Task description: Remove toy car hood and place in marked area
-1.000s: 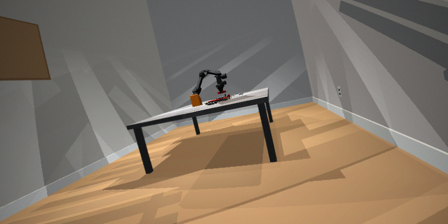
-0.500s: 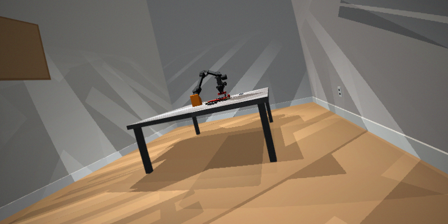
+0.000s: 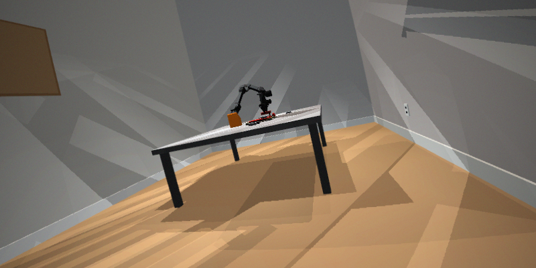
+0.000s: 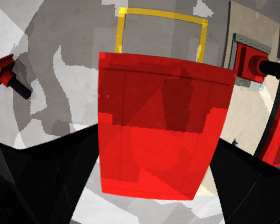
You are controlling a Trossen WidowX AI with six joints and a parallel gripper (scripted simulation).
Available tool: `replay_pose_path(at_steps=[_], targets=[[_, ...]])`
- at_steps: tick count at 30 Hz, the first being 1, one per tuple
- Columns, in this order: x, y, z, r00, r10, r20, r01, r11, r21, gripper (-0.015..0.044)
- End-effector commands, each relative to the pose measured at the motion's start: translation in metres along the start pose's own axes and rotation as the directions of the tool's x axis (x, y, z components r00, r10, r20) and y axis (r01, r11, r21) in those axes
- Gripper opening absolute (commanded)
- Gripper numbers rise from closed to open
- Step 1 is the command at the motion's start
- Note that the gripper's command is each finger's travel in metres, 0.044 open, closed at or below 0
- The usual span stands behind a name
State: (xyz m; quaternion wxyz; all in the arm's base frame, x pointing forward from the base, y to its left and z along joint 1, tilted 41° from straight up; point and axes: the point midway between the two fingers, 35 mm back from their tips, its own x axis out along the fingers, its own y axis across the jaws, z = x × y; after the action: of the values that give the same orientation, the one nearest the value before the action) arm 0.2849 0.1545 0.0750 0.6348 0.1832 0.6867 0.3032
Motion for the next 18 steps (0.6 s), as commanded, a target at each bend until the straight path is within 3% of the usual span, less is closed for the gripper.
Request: replay_pose_path(at_steps=[1, 18], targets=[[0.004, 0.000, 0.000, 1.000, 0.006, 0.001, -0.006, 1.000, 0.008, 0.0000], [0.018, 0.001, -0.001, 1.000, 0.007, 0.001, -0.007, 1.000, 0.008, 0.0000]])
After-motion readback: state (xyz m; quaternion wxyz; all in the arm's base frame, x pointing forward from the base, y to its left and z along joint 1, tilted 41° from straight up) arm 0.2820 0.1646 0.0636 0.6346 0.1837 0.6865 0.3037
